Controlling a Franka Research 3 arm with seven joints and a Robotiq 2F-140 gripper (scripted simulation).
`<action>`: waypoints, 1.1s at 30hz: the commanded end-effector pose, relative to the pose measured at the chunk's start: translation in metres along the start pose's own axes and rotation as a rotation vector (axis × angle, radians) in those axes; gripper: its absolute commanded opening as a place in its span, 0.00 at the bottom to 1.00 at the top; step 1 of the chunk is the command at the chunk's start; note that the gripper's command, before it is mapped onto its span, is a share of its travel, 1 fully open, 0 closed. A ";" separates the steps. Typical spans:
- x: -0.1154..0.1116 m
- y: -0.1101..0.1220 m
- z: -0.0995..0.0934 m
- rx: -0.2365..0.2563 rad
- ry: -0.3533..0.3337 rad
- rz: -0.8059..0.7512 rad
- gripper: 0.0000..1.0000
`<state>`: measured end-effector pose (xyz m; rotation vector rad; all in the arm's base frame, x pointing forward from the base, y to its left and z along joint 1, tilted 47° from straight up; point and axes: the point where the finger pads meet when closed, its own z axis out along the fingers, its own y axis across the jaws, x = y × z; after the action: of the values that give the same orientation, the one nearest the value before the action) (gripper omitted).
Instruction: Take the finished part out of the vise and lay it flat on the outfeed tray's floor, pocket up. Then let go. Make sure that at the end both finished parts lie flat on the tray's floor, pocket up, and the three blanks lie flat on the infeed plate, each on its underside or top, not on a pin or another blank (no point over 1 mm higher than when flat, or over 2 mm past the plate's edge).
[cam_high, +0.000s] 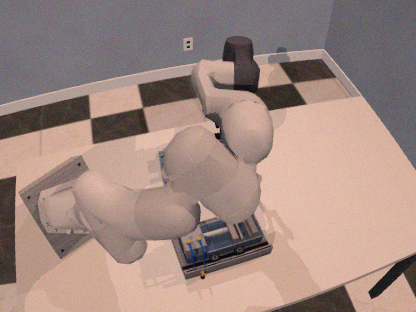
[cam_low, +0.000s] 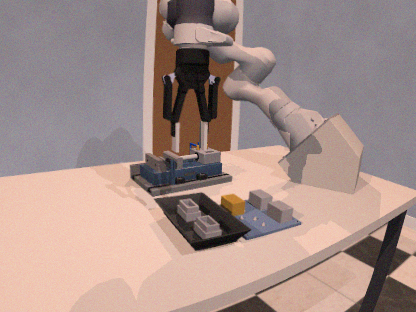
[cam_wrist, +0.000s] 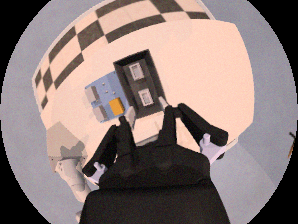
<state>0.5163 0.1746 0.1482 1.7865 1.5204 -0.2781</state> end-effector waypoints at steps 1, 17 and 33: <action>-0.004 -0.002 -0.002 0.008 -0.014 -0.016 0.40; -0.004 -0.002 -0.003 0.008 -0.014 -0.016 0.00; -0.004 -0.002 -0.003 0.008 -0.014 -0.016 0.00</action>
<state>0.5129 0.1719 0.1509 1.7792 1.5209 -0.3030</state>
